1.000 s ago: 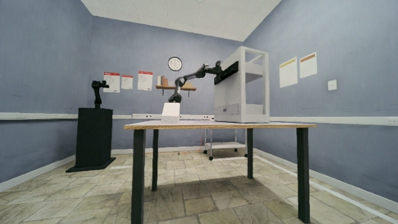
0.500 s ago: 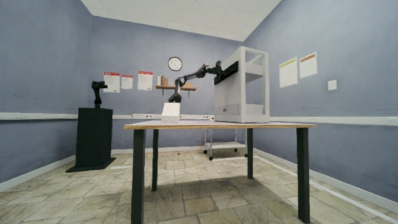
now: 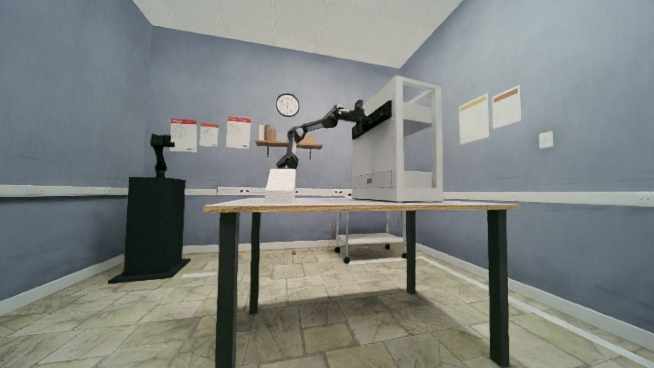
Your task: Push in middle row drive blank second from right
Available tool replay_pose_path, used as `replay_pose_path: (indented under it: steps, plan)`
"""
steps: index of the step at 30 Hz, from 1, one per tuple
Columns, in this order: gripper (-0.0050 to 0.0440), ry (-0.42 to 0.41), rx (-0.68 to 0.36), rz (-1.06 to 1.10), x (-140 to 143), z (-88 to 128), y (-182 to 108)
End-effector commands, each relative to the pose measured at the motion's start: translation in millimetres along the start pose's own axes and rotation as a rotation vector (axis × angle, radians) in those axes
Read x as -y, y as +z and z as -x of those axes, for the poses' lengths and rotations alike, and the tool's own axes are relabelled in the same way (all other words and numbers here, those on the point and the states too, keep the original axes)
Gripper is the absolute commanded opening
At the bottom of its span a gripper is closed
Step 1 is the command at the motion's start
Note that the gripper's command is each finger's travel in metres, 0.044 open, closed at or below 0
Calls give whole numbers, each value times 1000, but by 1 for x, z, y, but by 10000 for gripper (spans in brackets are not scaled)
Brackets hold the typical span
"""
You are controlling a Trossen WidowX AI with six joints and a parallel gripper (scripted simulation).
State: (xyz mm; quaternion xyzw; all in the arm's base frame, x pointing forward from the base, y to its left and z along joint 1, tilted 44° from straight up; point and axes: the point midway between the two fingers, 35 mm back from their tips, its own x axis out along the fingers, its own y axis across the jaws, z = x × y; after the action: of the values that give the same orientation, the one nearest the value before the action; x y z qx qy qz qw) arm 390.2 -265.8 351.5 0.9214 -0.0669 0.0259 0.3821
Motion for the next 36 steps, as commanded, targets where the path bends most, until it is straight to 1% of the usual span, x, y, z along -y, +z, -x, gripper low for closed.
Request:
replay_pose_path:
  steps: [1, 25, 36]
  plan:
    - [-50, 31, -23, 32, -13, -4, -14]
    - [-50, 31, -23, 32, -13, -5, -15]
    - [-50, 31, -23, 32, -14, -11, -16]
